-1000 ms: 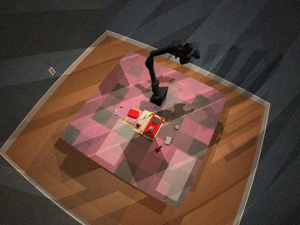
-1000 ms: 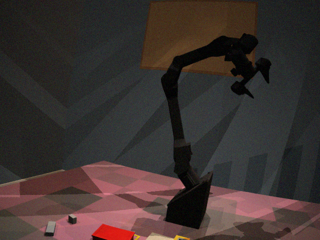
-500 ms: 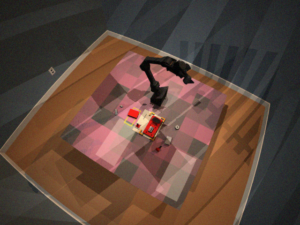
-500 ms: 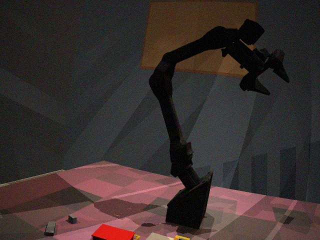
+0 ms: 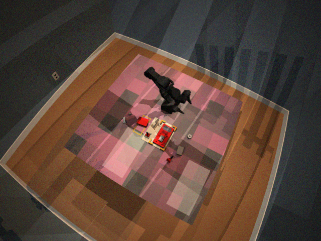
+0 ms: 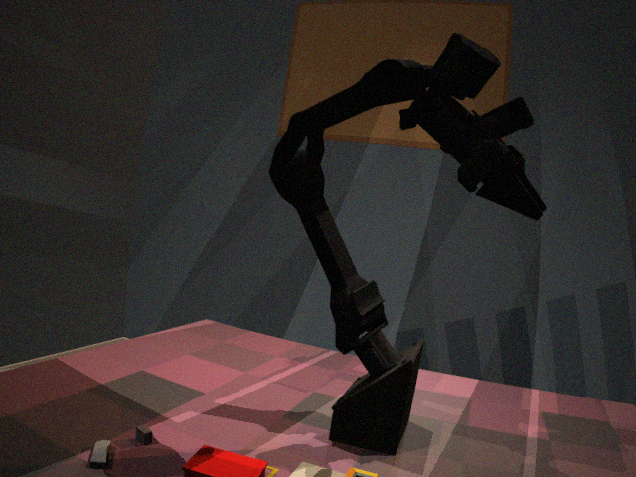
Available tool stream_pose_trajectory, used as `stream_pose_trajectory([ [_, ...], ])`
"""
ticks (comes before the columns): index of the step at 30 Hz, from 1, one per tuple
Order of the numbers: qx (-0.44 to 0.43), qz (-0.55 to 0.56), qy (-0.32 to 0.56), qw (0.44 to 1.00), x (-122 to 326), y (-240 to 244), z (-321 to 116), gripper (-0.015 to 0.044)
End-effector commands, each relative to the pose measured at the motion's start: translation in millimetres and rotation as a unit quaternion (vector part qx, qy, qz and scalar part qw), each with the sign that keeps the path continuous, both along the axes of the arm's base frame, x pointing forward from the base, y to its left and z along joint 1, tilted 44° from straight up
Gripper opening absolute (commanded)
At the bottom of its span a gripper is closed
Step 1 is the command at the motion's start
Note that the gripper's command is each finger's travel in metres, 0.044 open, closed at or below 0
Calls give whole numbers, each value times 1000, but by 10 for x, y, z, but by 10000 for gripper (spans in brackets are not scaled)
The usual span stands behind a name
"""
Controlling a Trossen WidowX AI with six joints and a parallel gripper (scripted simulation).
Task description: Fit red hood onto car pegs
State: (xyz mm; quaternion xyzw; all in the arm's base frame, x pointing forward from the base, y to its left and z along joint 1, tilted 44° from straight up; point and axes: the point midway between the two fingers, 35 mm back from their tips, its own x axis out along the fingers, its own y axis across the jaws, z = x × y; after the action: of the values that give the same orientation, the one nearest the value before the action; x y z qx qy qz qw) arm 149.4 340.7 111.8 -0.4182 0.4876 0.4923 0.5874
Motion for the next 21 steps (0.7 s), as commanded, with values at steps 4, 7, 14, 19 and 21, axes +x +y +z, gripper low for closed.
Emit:
stream_pose_trajectory([
  [4, -25, -207, -31, 978, 616, -546, -67, 440],
  [7, -35, -315, -48, 947, 874, -854, -100, 440],
  [14, -50, -548, -94, 830, 1323, -1663, -155, 440],
  [19, -54, -692, -133, 707, 1502, -2301, -177, 440],
  [21, -54, -742, -149, 651, 1538, -2559, -182, 440],
])
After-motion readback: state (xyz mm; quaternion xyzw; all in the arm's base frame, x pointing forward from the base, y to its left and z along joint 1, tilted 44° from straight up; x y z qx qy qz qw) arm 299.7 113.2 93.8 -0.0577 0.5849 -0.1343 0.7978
